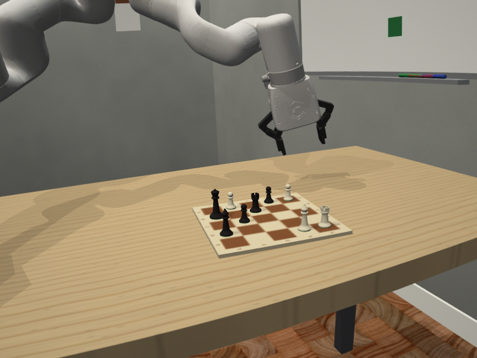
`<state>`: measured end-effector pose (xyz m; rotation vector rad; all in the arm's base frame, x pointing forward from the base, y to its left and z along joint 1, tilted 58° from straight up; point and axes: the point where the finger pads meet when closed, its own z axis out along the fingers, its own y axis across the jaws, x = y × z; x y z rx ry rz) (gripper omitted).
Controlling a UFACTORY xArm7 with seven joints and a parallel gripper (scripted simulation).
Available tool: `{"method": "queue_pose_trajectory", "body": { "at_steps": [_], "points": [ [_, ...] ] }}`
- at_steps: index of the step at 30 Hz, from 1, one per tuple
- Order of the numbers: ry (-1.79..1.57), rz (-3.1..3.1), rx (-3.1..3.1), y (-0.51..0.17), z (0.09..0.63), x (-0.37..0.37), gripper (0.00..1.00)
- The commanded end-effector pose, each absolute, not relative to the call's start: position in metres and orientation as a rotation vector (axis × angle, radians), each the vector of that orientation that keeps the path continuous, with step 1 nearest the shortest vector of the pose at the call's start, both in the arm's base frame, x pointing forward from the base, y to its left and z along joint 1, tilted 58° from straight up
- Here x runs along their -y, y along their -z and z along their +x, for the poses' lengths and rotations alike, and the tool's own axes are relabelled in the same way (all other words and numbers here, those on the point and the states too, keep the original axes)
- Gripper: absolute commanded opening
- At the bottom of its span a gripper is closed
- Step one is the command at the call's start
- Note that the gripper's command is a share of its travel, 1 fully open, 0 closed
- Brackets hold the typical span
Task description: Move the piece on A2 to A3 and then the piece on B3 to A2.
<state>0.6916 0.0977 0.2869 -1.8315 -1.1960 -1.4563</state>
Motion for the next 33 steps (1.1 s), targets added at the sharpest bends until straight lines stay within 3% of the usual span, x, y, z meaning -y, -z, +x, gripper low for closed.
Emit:
{"method": "queue_pose_trajectory", "body": {
  "at_steps": [1, 33],
  "points": [
    [1.250, -1.906, 1.169, -0.285, 0.663, -0.105, 1.00],
    [0.381, -2.484, 0.790, -0.257, 0.516, -0.092, 1.00]
  ]
}}
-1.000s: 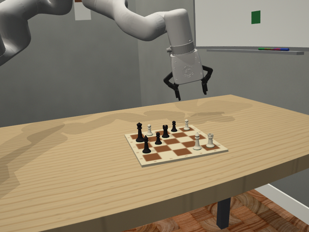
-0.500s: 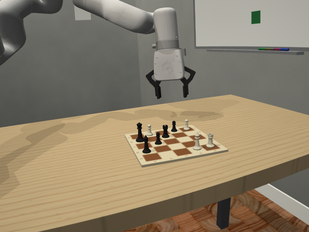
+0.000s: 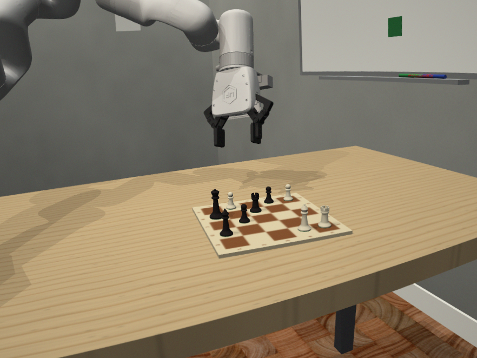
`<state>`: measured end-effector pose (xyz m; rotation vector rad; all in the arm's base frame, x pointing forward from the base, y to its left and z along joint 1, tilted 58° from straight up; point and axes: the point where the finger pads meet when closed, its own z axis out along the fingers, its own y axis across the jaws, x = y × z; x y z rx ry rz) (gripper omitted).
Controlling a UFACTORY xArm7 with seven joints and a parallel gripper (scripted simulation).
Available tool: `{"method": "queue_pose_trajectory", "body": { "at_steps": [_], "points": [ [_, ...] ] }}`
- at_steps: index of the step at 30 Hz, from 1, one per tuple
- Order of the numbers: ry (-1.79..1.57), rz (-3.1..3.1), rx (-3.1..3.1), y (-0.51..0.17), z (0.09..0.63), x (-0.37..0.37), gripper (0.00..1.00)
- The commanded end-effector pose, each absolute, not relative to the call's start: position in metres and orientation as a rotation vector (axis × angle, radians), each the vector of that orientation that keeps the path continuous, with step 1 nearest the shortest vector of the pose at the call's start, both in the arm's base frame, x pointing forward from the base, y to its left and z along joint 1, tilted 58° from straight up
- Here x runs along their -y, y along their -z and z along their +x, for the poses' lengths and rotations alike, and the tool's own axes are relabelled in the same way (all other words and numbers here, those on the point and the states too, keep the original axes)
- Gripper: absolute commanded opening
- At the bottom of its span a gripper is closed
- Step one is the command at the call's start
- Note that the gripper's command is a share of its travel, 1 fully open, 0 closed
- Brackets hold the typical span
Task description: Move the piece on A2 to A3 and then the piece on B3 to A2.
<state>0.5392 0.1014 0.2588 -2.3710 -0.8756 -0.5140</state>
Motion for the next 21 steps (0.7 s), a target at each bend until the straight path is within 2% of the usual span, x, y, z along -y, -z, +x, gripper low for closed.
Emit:
{"method": "queue_pose_trajectory", "body": {
  "at_steps": [1, 21],
  "points": [
    [0.324, -2.542, 0.740, -0.255, 0.505, -0.086, 1.00],
    [0.040, -2.956, 0.285, -0.248, 0.430, -0.032, 1.00]
  ]
}}
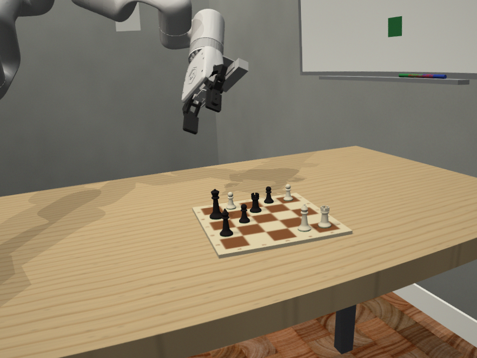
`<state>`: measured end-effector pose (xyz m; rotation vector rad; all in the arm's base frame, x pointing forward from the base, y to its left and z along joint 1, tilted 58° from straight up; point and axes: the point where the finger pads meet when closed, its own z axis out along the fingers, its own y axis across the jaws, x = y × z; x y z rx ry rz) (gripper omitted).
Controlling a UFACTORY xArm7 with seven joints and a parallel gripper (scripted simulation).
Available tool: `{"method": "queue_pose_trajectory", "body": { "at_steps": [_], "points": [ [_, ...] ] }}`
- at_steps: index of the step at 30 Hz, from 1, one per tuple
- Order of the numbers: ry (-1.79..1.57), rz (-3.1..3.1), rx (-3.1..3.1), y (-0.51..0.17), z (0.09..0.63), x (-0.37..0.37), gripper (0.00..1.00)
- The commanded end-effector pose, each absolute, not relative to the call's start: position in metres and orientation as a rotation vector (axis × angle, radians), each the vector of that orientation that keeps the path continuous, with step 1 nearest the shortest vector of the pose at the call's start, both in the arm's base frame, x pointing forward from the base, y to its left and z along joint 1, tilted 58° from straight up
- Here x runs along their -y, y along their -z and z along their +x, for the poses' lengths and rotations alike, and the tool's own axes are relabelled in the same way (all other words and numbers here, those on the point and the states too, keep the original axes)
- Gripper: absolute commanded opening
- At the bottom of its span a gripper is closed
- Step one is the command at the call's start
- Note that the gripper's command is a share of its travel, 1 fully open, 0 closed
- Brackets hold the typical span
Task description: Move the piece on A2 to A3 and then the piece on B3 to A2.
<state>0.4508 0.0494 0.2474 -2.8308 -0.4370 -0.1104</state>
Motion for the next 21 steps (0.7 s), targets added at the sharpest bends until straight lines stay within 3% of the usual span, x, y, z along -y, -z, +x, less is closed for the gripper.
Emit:
{"method": "queue_pose_trajectory", "body": {
  "at_steps": [1, 7, 21],
  "points": [
    [0.040, -2.956, 0.285, -0.248, 0.430, -0.032, 1.00],
    [0.001, -3.122, 0.035, -0.250, 0.403, -0.004, 1.00],
    [0.091, -3.083, -0.576, -0.266, 0.429, -0.037, 1.00]
  ]
}}
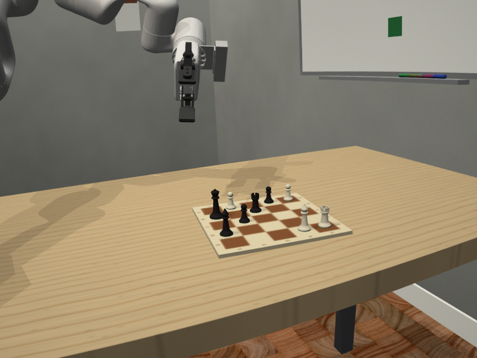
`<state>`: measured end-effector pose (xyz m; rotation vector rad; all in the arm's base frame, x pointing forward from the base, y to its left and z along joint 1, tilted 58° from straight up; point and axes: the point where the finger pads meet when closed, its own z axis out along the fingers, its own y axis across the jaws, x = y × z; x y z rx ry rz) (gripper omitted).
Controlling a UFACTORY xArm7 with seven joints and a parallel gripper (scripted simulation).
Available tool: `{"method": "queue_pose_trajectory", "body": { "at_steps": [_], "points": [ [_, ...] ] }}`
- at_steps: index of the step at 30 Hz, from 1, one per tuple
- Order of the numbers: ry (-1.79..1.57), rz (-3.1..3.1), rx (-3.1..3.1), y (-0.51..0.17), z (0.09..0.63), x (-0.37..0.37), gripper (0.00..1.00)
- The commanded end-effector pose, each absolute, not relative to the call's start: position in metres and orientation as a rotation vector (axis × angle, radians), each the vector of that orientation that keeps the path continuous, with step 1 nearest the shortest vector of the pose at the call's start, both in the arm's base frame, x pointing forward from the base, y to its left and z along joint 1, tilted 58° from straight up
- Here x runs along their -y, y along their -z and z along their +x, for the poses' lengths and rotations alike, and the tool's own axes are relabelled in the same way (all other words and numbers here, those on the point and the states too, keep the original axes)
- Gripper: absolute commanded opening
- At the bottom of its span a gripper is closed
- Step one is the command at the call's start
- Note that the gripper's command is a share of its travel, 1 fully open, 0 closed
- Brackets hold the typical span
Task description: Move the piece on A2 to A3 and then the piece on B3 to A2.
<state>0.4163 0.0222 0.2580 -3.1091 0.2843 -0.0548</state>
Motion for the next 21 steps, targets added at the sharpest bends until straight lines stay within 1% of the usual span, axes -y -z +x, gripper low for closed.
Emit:
{"method": "queue_pose_trajectory", "body": {
  "at_steps": [1, 9, 12, 14, 21],
  "points": [
    [0.091, -3.083, -0.576, -0.266, 0.429, -0.037, 1.00],
    [0.143, -2.966, -0.942, -0.277, 0.446, -0.066, 1.00],
    [0.143, -2.966, -0.942, -0.277, 0.446, -0.066, 1.00],
    [0.163, -2.890, -1.106, -0.282, 0.454, -0.080, 1.00],
    [0.183, -2.764, -1.327, -0.290, 0.463, -0.101, 1.00]
  ]
}}
